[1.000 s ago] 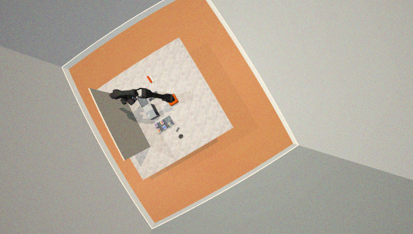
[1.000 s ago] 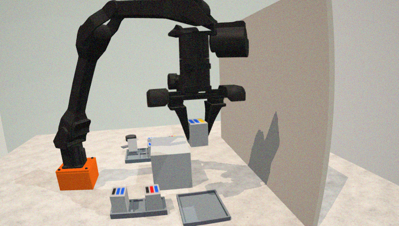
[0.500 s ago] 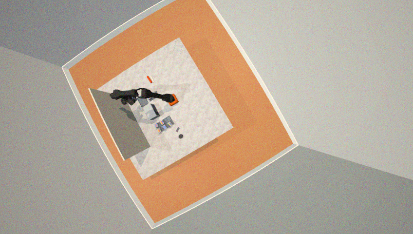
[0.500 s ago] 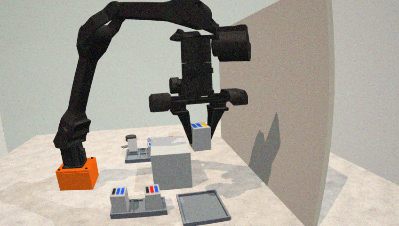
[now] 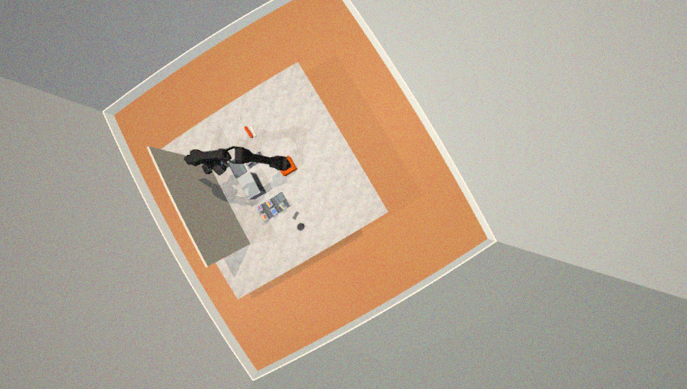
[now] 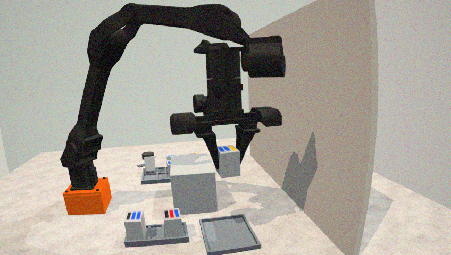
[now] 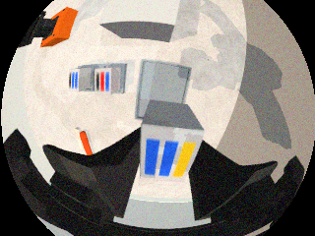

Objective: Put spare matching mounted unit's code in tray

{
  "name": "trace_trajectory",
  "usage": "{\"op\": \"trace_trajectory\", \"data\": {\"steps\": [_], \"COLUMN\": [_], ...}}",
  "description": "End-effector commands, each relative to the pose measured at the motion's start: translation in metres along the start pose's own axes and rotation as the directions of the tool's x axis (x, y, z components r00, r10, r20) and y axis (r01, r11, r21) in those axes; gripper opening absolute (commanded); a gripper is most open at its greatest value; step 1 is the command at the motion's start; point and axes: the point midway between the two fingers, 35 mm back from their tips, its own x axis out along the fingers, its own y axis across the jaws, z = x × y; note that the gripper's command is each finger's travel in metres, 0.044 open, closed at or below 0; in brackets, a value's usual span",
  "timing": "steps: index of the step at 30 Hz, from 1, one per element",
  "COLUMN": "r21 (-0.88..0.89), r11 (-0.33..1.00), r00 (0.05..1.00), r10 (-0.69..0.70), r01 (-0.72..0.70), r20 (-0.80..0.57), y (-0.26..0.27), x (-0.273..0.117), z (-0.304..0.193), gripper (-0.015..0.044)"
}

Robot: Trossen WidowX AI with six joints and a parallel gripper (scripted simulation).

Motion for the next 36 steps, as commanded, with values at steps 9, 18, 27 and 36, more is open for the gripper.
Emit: {"op": "trace_trajectory", "data": {"steps": [9, 18, 27, 36], "r21": [-0.004, -0.004, -0.004, -0.004], "r11": [1.0, 1.0, 1.0, 1.0], "r00": [1.0, 1.0, 1.0, 1.0], "r10": [0.003, 0.003, 0.003, 0.003], "r01": [-0.003, -0.003, -0.003, -0.003], "r20": [-0.001, -0.001, -0.001, -0.001], "y": [-0.001, -0.001, -0.002, -0.003], "x": [0.011, 0.019, 0.027, 0.035], "z": [-0.001, -0.001, -0.002, -0.002], "gripper": [0.0, 0.0, 0.0, 0.0]}}
